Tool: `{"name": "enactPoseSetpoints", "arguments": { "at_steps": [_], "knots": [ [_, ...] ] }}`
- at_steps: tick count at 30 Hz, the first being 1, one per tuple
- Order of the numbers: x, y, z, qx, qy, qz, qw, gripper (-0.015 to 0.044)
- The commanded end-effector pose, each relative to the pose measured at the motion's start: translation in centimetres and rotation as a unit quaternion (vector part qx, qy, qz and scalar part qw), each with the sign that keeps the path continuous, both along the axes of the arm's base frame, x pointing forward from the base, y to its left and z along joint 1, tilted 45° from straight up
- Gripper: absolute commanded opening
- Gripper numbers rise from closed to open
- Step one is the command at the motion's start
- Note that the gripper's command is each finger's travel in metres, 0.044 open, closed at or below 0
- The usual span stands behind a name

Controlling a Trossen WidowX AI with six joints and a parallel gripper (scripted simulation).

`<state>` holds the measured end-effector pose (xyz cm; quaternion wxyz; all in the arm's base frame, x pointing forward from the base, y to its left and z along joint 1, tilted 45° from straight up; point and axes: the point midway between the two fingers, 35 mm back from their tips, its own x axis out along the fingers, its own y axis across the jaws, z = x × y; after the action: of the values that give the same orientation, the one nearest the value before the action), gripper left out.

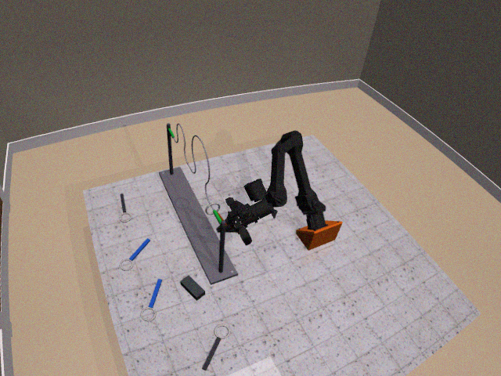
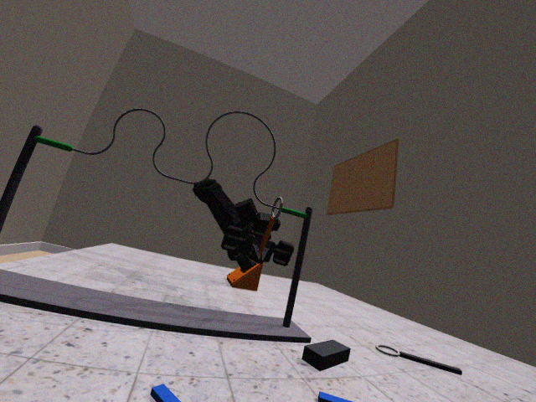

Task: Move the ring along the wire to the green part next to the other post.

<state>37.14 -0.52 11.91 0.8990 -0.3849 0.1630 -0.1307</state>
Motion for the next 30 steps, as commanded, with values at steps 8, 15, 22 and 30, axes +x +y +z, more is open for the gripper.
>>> {"name": "enactPoseSetpoints", "arguments": {
  "at_steps": [8,15,22,30],
  "knots": [
    [-0.1,0.9,-0.9,0.003,-0.001,-0.001,1.0,-0.015],
    [-0.1,1.4,-1.4,0.003,-0.001,0.0,1.0,-0.015],
    [-0.1,1.9,-1.9,0.003,-0.001,0.0,1.0,-0.015],
    [0.0,1.7,-2.4,0.003,-0.001,0.0,1.0,-0.015]
  ]
}}
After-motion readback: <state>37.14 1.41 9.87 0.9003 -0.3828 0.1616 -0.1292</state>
